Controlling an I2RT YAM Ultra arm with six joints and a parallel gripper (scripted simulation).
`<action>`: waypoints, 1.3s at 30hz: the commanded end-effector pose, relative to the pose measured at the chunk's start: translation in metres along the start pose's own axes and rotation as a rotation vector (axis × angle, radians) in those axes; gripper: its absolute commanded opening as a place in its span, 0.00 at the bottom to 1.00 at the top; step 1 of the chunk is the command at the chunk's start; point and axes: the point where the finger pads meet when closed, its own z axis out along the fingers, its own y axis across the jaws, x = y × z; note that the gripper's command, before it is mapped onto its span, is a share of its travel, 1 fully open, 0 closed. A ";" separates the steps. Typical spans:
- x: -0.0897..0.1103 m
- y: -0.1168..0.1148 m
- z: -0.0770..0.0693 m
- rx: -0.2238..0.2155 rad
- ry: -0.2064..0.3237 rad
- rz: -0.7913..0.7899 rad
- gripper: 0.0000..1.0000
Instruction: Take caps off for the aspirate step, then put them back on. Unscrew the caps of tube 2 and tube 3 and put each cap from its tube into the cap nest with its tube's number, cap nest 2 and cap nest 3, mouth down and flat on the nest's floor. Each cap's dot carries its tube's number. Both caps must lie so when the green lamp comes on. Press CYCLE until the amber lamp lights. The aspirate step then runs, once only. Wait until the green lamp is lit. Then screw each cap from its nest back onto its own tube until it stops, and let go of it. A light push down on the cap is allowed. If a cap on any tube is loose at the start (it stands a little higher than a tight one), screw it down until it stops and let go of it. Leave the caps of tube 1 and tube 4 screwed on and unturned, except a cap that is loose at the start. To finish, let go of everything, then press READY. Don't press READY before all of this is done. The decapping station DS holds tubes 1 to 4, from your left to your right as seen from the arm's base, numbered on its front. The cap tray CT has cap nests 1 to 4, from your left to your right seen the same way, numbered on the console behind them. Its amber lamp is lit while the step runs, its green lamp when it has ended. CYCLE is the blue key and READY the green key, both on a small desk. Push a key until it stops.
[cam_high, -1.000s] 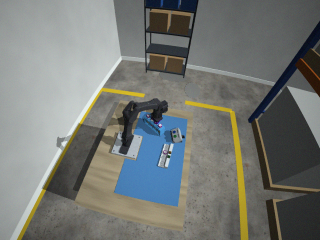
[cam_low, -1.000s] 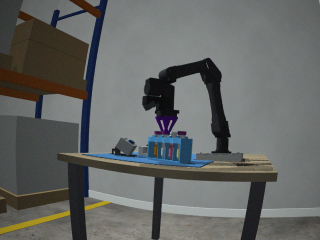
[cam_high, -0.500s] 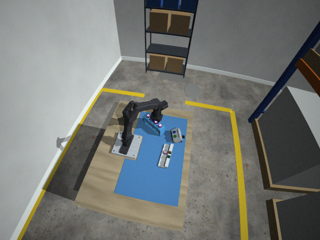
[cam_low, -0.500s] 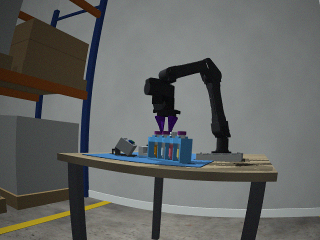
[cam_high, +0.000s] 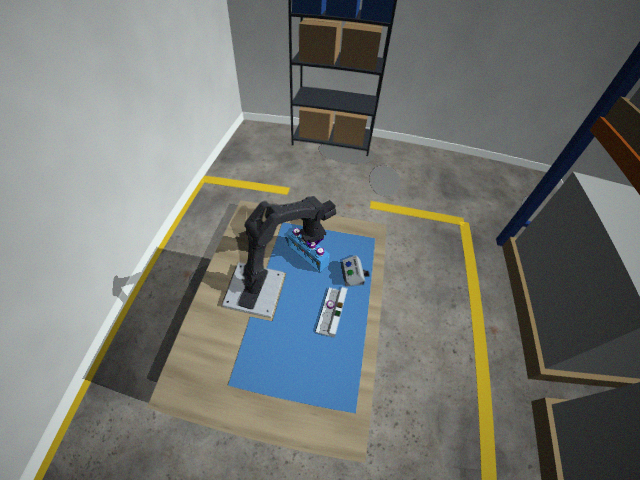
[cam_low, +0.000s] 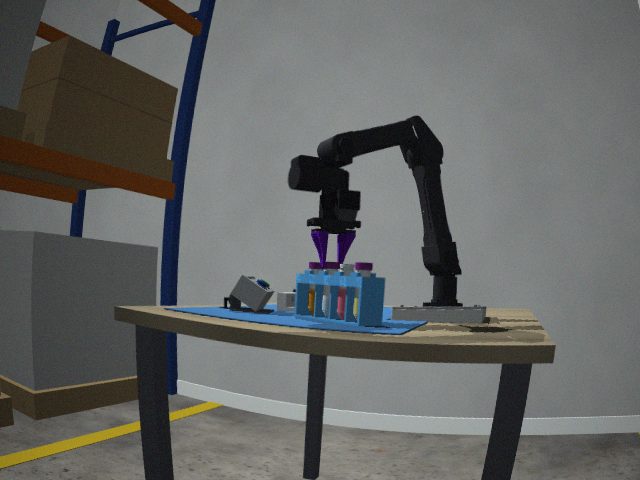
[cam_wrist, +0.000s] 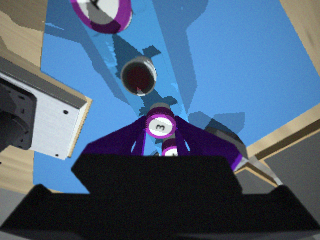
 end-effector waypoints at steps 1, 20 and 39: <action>0.001 -0.002 -0.003 0.014 0.004 -0.215 0.00; 0.001 -0.002 -0.003 0.014 0.005 -0.406 0.49; 0.001 -0.003 -0.003 0.015 0.000 0.334 0.49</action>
